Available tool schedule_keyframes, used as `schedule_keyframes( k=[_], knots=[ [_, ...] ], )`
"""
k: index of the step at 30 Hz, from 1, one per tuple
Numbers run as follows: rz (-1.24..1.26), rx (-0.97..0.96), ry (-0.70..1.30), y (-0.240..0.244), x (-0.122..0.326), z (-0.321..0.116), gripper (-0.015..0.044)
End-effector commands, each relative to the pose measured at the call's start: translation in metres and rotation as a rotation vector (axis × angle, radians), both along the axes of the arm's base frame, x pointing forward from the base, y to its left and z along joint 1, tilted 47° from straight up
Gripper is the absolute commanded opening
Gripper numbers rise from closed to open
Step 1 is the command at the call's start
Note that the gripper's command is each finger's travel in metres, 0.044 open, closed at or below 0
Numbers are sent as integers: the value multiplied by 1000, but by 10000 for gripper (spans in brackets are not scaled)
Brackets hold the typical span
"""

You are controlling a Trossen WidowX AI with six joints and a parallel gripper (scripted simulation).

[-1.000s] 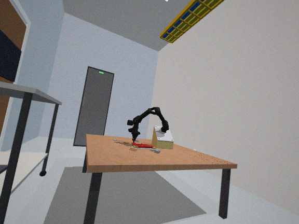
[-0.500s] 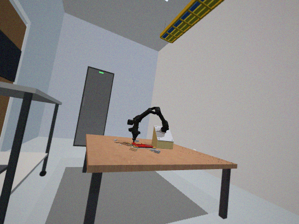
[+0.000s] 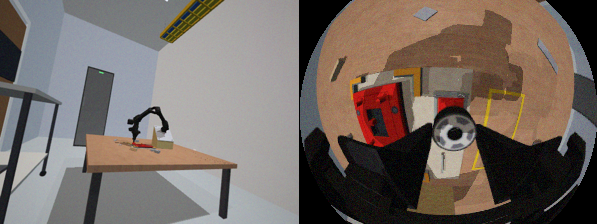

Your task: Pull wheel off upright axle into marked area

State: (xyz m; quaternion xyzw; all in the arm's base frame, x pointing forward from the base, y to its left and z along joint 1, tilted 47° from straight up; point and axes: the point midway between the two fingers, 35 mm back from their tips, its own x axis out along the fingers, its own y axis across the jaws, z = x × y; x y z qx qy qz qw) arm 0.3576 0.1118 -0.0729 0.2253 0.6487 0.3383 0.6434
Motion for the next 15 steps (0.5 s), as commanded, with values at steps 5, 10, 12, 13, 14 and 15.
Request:
schedule_keyframes(
  k=[5,10,12,13,14,15],
  knots=[
    [3,1,-4,-2,0,2,0],
    [3,1,-3,-3,0,3,0],
    [3,1,-3,-4,1,4,0],
    [2,1,-3,-5,1,5,0],
    [2,1,-3,-6,1,6,0],
    [2,1,-3,-8,1,8,0]
  ],
)
